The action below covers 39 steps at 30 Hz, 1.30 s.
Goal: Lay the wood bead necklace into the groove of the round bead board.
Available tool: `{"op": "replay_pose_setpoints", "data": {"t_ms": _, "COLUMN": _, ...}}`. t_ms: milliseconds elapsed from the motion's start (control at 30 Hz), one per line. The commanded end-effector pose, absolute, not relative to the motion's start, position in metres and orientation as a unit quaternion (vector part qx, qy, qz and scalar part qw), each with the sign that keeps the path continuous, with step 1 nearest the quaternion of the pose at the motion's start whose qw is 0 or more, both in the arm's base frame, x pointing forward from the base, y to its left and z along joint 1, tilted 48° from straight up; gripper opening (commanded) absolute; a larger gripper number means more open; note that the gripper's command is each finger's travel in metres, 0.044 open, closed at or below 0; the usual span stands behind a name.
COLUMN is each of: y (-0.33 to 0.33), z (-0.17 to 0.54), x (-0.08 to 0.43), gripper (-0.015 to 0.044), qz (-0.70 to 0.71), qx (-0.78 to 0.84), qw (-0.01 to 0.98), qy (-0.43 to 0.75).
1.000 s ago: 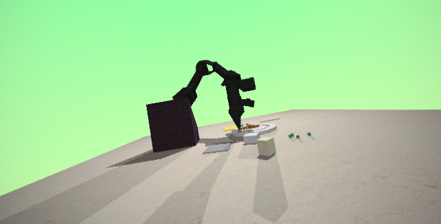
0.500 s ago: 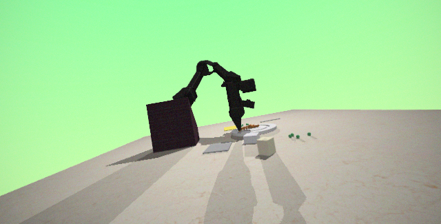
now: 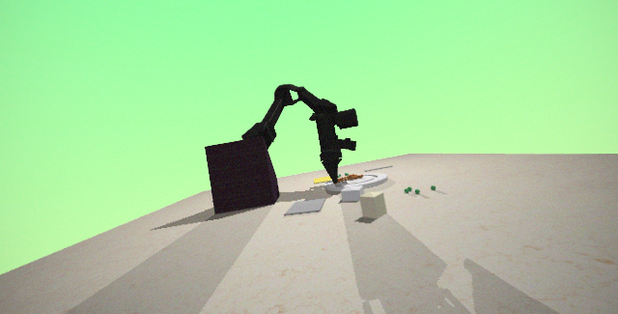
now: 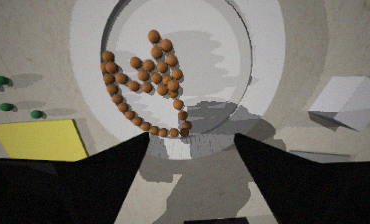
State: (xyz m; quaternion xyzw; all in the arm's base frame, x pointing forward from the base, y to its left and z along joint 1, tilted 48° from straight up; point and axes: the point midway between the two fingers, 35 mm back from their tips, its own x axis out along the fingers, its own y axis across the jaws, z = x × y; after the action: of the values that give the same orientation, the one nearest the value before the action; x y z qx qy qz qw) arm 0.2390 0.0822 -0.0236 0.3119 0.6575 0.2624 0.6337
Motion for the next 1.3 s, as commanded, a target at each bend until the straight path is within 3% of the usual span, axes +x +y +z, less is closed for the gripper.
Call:
{"op": "replay_pose_setpoints", "data": {"t_ms": 0, "y": 0.081, "z": -0.023, "x": 0.239, "gripper": 0.044, "qz": 0.263, "qx": 0.31, "qw": 0.635, "qy": 0.657}}
{"op": "replay_pose_setpoints", "data": {"t_ms": 700, "y": 0.081, "z": -0.023, "x": 0.239, "gripper": 0.044, "qz": 0.263, "qx": 0.31, "qw": 0.635, "qy": 0.657}}
{"op": "replay_pose_setpoints", "data": {"t_ms": 1100, "y": 0.063, "z": -0.001, "x": 0.25, "gripper": 0.0125, "qz": 0.293, "qx": 0.279, "qw": 0.649, "qy": 0.644}}
{"op": "replay_pose_setpoints", "data": {"t_ms": 1267, "y": 0.066, "z": -0.003, "x": 0.251, "gripper": 0.012, "qz": 0.293, "qx": 0.281, "qw": 0.649, "qy": 0.643}}
